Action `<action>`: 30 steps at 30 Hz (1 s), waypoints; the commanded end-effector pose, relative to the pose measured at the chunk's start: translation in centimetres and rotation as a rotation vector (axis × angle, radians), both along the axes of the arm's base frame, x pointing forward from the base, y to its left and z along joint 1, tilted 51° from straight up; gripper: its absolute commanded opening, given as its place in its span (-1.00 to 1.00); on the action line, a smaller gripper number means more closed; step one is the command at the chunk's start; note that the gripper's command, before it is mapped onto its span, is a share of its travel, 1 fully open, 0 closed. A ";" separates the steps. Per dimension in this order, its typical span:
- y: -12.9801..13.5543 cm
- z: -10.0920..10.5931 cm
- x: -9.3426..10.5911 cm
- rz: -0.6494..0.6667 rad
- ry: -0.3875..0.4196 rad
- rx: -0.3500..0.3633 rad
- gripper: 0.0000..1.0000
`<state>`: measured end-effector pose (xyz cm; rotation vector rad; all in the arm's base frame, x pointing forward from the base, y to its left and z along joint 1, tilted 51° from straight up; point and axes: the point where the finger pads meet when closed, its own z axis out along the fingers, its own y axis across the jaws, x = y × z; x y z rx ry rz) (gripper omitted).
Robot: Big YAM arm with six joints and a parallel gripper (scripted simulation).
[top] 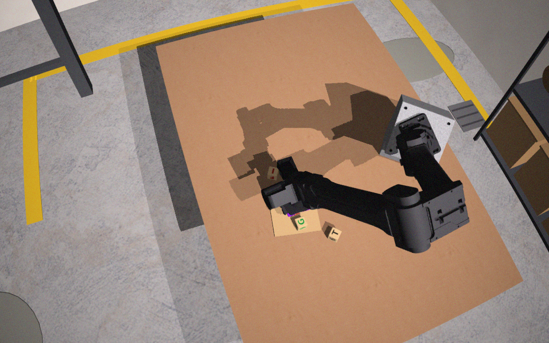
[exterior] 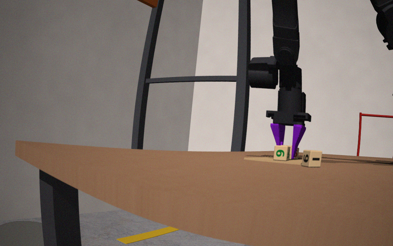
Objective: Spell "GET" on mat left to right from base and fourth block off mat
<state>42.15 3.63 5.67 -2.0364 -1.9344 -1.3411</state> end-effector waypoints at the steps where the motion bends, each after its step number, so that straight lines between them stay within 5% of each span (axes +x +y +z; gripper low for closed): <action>1: 0.0 0.3 0.5 -0.009 -0.011 0.001 -0.49; 19: 0.0 0.3 0.5 -0.009 -0.011 0.001 -0.10; 29: 0.0 0.3 0.5 -0.009 -0.011 0.001 -0.10; 30: 0.0 0.3 0.5 -0.009 -0.011 0.001 0.11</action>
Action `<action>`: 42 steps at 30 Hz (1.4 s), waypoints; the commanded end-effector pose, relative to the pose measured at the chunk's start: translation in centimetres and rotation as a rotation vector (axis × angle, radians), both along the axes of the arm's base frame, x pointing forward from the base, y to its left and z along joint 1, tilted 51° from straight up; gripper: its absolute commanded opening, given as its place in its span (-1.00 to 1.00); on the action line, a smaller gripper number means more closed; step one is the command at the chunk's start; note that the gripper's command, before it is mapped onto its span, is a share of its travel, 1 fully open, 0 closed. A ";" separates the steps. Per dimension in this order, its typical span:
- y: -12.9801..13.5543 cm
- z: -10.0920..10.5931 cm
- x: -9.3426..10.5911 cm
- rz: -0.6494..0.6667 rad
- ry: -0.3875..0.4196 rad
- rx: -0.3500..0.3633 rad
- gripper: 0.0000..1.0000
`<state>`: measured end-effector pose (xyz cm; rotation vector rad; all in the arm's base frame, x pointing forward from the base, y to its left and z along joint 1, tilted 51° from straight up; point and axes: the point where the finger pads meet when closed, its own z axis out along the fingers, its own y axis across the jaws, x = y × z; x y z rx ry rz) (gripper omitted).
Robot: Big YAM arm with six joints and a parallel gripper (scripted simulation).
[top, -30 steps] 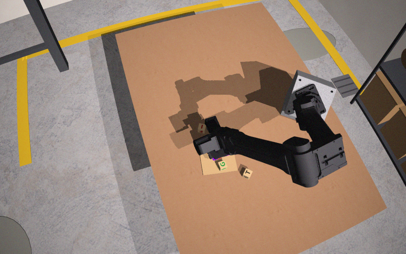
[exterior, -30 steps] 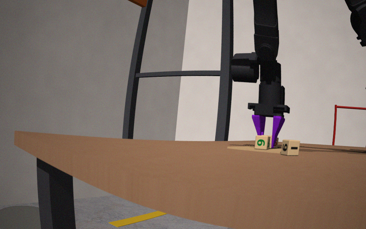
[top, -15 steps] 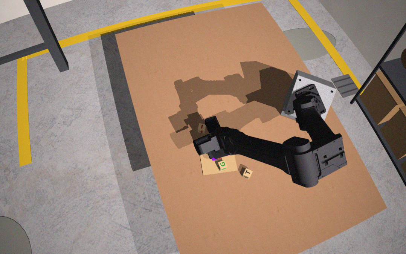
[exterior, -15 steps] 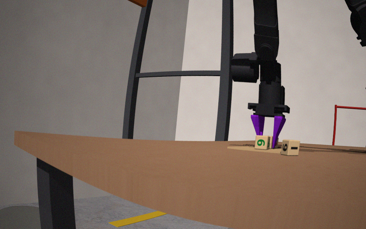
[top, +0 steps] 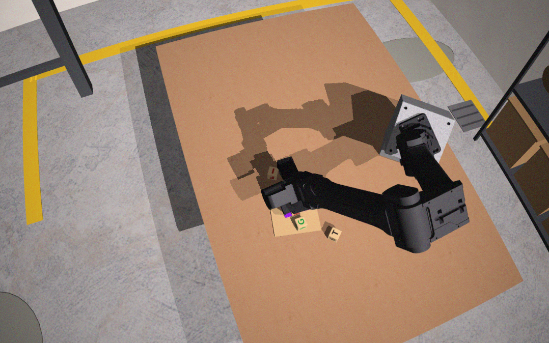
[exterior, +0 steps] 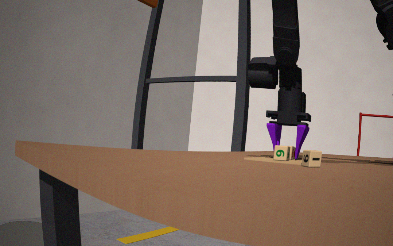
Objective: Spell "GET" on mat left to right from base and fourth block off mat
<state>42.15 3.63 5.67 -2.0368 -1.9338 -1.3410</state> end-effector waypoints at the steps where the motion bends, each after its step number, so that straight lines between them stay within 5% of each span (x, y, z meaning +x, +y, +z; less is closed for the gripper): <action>1: 0.0 0.3 0.5 -0.008 -0.011 0.001 0.11; 42: -2.1 2.2 -1.1 -0.017 -0.021 -0.008 0.11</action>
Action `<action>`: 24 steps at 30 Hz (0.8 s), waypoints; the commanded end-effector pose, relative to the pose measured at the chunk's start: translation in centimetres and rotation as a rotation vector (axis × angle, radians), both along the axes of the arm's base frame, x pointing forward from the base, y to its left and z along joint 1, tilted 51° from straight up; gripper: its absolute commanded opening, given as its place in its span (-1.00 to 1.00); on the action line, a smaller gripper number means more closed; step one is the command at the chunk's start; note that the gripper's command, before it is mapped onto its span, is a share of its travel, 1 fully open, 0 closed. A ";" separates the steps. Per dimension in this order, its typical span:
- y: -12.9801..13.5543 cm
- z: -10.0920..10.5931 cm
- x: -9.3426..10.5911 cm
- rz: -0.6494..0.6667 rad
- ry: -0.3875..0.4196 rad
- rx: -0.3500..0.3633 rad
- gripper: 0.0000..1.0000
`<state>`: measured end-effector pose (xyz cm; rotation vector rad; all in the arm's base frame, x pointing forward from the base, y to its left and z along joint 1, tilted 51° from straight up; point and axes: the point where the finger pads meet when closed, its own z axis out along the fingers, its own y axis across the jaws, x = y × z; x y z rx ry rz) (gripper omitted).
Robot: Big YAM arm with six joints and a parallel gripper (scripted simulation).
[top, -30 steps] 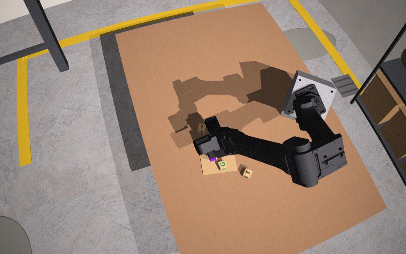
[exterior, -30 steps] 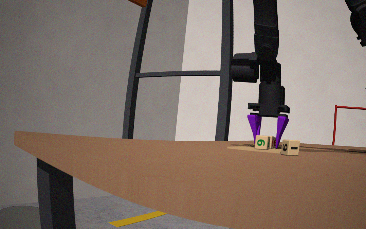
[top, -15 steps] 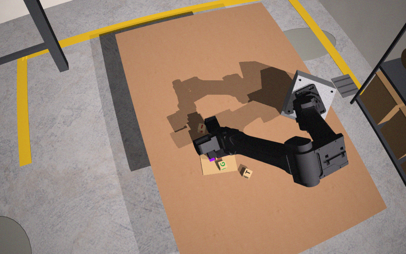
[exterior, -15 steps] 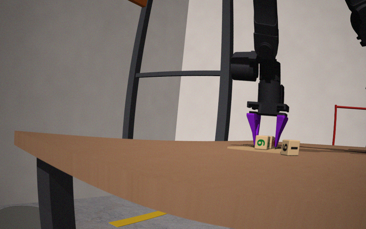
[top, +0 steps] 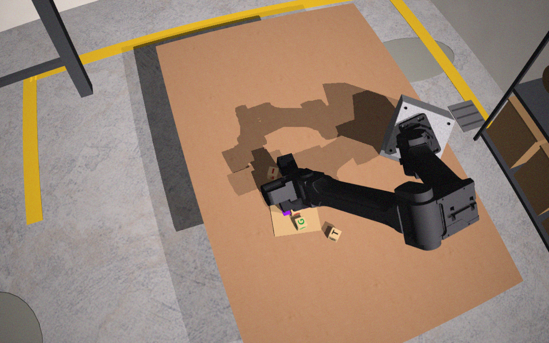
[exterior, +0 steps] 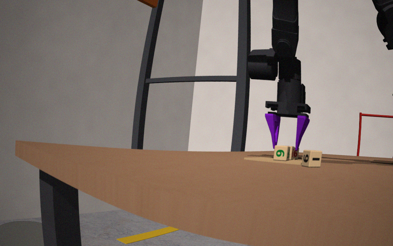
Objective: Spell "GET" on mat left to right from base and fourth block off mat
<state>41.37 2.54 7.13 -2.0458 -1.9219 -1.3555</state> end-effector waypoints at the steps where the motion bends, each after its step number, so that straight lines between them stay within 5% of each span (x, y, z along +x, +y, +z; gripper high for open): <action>1: -1.1 0.9 -0.4 -0.006 -0.015 -0.014 0.11; 24: -2.1 2.2 -1.2 -0.001 -0.018 -0.016 0.11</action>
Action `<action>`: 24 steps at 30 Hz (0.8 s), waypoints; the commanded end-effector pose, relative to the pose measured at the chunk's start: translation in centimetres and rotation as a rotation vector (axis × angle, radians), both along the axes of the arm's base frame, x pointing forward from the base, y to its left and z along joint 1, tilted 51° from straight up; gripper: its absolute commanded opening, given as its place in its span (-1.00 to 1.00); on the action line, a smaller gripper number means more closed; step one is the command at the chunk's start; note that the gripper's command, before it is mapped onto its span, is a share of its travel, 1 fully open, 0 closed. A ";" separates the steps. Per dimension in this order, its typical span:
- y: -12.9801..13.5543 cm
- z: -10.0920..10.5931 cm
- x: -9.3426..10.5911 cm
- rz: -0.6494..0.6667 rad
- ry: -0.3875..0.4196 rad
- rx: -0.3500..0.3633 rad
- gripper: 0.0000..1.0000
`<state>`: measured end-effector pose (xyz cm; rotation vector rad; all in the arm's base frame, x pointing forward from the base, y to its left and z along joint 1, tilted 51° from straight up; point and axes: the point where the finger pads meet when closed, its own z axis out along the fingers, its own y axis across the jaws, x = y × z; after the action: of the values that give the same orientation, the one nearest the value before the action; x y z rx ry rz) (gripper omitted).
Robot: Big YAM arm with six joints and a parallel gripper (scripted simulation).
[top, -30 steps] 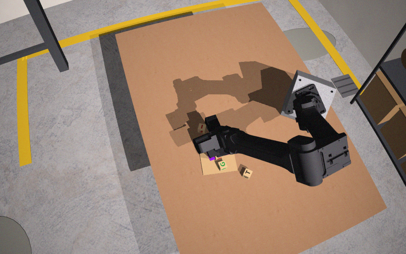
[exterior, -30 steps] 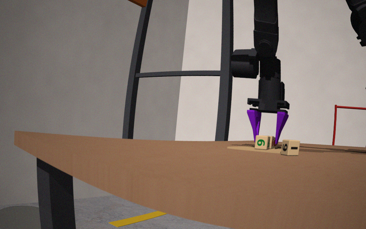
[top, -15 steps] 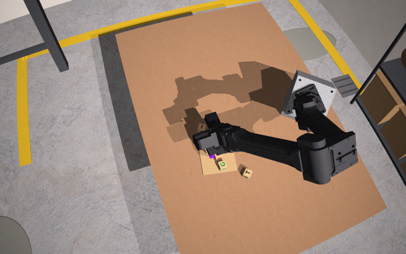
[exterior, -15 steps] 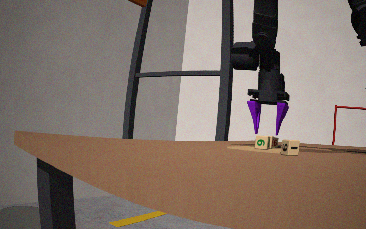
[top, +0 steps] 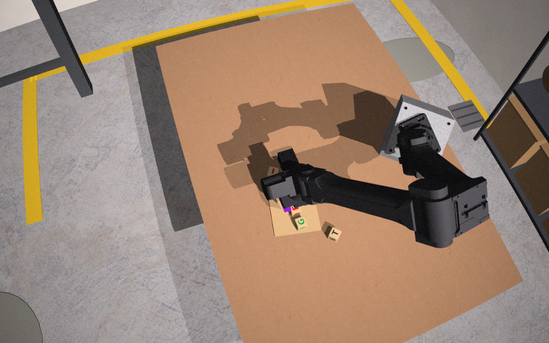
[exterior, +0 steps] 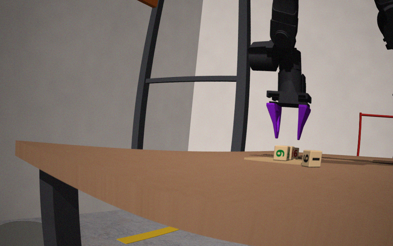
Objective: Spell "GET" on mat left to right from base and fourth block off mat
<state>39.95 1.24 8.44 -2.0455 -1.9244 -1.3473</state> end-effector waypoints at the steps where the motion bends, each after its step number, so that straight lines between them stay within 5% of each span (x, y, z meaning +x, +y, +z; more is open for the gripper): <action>1: -0.9 1.1 0.2 -0.006 -0.025 -0.014 0.11; 24: -2.4 3.1 -0.7 -0.008 -0.038 -0.019 0.11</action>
<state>39.00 0.22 9.77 -2.0475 -1.9173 -1.3533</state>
